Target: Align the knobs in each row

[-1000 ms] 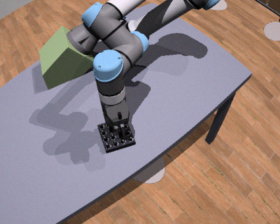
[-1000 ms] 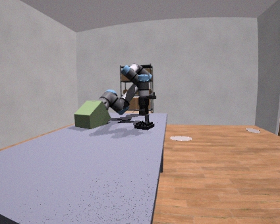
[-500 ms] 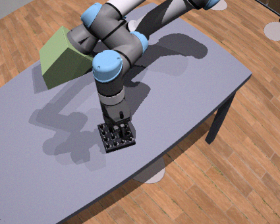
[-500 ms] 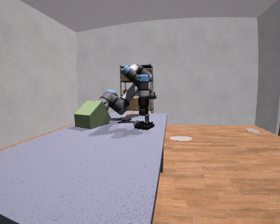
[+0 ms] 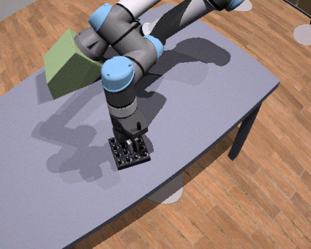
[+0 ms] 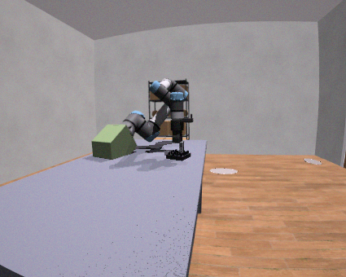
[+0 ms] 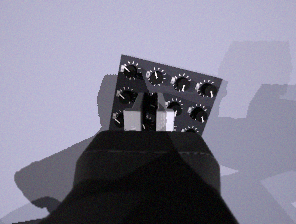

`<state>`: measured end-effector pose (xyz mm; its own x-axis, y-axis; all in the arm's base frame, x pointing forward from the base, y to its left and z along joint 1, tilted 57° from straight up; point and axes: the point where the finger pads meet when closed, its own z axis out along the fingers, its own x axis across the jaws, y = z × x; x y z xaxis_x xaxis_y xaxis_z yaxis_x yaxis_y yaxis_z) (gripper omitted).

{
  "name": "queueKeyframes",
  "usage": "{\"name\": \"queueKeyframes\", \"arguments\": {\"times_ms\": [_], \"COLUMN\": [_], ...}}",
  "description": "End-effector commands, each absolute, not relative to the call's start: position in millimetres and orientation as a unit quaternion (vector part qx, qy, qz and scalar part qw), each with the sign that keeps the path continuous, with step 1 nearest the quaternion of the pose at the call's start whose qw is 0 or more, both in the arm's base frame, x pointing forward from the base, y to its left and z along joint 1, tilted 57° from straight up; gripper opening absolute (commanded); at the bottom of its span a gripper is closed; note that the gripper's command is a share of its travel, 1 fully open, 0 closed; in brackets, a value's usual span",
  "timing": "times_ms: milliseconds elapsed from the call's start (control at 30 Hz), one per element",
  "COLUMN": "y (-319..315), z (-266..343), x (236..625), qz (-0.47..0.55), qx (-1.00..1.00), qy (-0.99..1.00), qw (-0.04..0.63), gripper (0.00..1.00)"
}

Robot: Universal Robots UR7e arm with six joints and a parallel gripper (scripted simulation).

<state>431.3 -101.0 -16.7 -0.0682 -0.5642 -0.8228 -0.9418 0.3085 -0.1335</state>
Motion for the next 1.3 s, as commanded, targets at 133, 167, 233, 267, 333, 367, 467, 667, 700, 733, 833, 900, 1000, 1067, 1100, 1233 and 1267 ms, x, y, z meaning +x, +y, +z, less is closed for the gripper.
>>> {"name": "queueKeyframes", "arguments": {"times_ms": [133, 167, 233, 267, 333, 367, 467, 667, 700, 733, 833, 900, 1000, 1067, 1100, 1233, 1267], "y": [-101.6, -101.6, -101.6, -101.6, -101.6, -101.6, -101.6, -101.6, -101.6, -101.6, -101.6, -101.6, -101.6, -101.6, -101.6, -101.6, -101.6], "z": [-16.6, -16.6, -16.6, -16.6, -16.6, -16.6, -16.6, -16.6, -16.6, -16.6, -16.6, -16.6, -16.6, -16.6, -16.6, -16.6, -16.6], "x": [431.4, 431.4, 431.4, 431.4, 431.4, 431.4, 431.4, 431.4, 431.4, 431.4, 431.4, 431.4, 431.4, 431.4, 431.4, 431.4, 431.4], "qz": [0.201, 0.197, 0.188, 0.184, 0.175, 0.171, 0.162, 0.137, 0.132, 0.127, 0.112, 0.101, 0.086, 0.086, 0.080, 0.060, 0.054], "qx": [-0.585, -0.591, -0.603, -0.610, -0.622, -0.629, -0.642, -0.673, -0.680, -0.686, -0.704, -0.716, -0.733, -0.733, -0.738, -0.759, -0.764], "qy": [0.659, 0.653, 0.642, 0.636, 0.623, 0.617, 0.603, 0.568, 0.560, 0.553, 0.529, 0.513, 0.489, 0.489, 0.481, 0.447, 0.439], "qw": [0.429, 0.431, 0.434, 0.436, 0.440, 0.442, 0.445, 0.453, 0.455, 0.456, 0.460, 0.463, 0.466, 0.466, 0.467, 0.470, 0.470], "gripper": [0.30, 0.30, 0.30, 0.30, 0.30, 0.30, 0.30, 0.30, 0.30, 0.30, 0.30, 0.30, 0.30, 0.30, 0.30, 0.30, 0.30]}}
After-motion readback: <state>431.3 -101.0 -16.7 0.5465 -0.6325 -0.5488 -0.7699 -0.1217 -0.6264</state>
